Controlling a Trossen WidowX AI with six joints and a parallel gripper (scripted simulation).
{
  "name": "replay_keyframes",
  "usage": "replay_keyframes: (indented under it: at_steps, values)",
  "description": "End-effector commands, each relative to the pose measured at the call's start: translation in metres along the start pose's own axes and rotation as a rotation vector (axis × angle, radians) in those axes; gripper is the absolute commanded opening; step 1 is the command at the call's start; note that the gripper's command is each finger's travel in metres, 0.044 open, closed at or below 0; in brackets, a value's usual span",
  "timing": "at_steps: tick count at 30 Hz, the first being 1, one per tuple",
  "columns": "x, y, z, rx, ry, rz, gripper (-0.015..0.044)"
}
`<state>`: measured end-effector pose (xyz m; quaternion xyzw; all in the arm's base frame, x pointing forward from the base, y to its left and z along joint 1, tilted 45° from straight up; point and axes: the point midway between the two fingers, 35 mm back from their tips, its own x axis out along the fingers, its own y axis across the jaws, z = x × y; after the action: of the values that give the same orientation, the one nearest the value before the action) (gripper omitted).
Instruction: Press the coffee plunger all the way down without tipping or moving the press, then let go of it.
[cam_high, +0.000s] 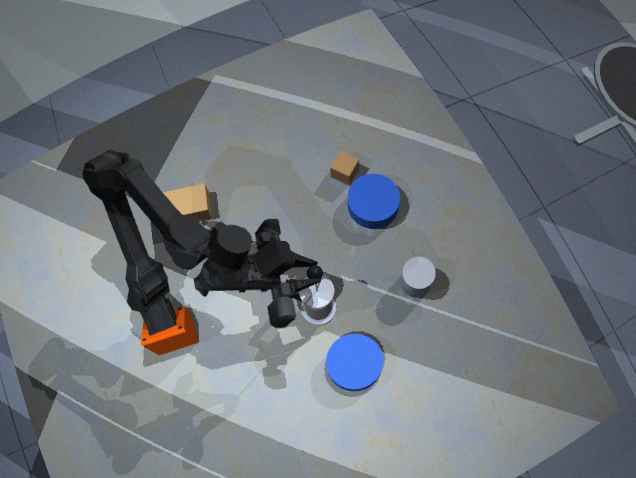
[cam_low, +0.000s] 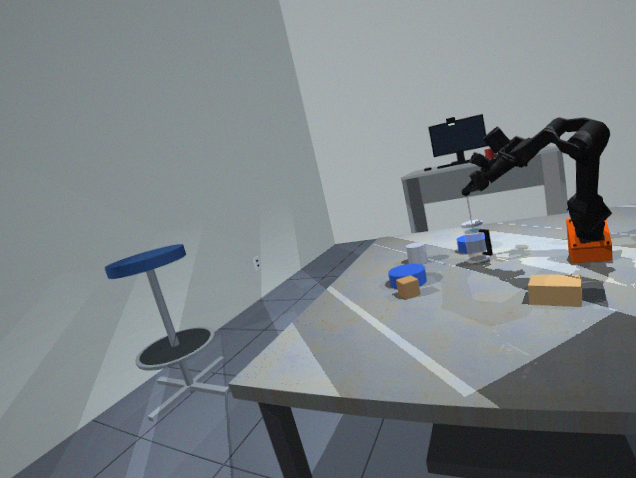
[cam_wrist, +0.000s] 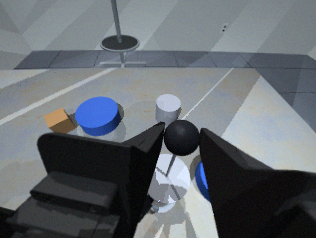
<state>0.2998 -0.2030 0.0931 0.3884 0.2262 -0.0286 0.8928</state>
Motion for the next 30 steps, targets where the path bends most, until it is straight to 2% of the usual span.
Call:
replay_keyframes:
  at_steps: [1,30]
  values:
    - [0.010,-0.003,-0.022,0.019,0.040,-0.006,0.0115]
    - [0.038,-0.002,-0.061,0.021,0.037,-0.004,0.0115]
